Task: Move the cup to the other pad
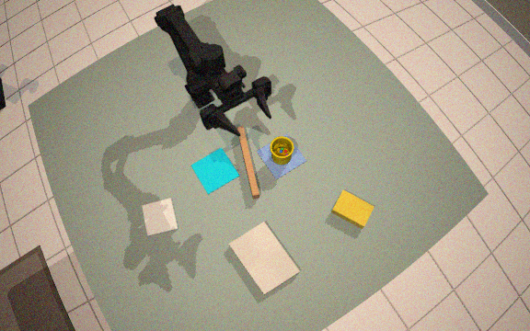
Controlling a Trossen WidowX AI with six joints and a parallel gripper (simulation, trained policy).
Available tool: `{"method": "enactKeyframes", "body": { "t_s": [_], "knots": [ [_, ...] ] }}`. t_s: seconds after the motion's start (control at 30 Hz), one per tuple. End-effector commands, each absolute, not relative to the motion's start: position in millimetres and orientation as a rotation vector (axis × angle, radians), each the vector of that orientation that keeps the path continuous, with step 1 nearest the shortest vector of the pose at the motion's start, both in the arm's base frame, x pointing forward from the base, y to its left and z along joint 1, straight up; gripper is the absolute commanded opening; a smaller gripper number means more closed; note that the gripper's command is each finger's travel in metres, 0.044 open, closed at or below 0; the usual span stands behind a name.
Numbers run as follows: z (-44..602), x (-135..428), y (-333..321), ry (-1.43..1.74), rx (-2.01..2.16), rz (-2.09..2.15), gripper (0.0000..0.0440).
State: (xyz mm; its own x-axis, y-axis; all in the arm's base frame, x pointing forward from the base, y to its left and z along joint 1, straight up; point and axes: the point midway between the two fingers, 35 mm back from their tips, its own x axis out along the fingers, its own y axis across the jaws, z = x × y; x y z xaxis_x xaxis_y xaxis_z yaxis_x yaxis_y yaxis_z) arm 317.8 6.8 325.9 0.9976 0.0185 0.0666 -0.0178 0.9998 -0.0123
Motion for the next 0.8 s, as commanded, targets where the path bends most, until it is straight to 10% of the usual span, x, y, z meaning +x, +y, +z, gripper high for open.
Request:
{"method": "enactKeyframes", "body": {
  "t_s": [0.0,0.4,0.77],
  "knots": [
    [328,318,7,-0.068,-0.012,0.02,0.0374],
    [337,324,12,-0.011,0.026,0.031,0.0075],
    [344,335,24,0.08,0.13,0.061,0.0145]
  ]
}}
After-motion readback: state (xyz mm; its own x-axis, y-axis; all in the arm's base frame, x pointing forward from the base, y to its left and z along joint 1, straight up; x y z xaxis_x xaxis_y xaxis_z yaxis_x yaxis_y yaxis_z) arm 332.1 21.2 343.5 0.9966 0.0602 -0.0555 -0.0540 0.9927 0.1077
